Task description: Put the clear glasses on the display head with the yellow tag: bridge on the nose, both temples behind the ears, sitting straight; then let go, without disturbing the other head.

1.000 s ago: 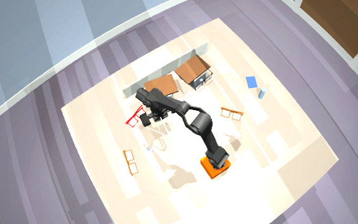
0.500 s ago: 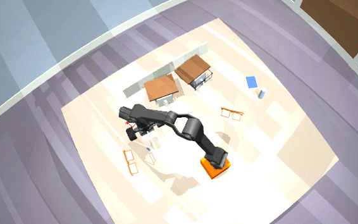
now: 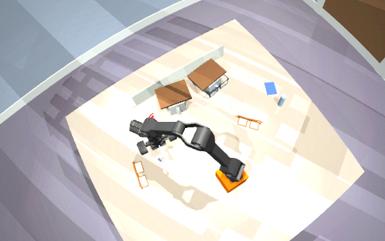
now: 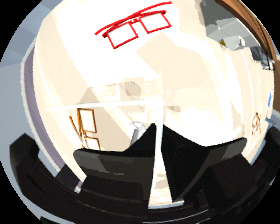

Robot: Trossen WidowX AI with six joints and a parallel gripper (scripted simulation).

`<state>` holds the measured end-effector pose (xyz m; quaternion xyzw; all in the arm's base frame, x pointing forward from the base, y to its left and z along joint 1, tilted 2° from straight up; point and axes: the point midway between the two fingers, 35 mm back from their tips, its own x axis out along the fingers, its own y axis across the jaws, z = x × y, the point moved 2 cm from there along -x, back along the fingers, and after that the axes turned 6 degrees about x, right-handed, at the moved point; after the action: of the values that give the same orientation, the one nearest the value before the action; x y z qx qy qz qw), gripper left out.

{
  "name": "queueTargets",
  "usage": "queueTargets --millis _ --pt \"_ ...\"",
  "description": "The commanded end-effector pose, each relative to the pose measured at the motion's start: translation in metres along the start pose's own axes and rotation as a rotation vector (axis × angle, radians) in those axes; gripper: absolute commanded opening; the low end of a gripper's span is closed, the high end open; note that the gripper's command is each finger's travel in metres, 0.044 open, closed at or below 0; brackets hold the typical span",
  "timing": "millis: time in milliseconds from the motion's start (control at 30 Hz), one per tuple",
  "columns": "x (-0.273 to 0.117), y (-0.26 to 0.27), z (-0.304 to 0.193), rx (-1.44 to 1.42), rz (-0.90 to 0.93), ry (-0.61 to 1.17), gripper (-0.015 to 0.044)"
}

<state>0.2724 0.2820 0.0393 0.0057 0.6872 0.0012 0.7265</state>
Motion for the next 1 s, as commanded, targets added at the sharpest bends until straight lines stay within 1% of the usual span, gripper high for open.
queueTargets --millis 0,967 --pt "0.017 -0.003 -0.003 0.003 -0.011 0.012 0.0000" --pt "0.017 -0.017 0.012 0.002 -0.013 0.010 0.0000"
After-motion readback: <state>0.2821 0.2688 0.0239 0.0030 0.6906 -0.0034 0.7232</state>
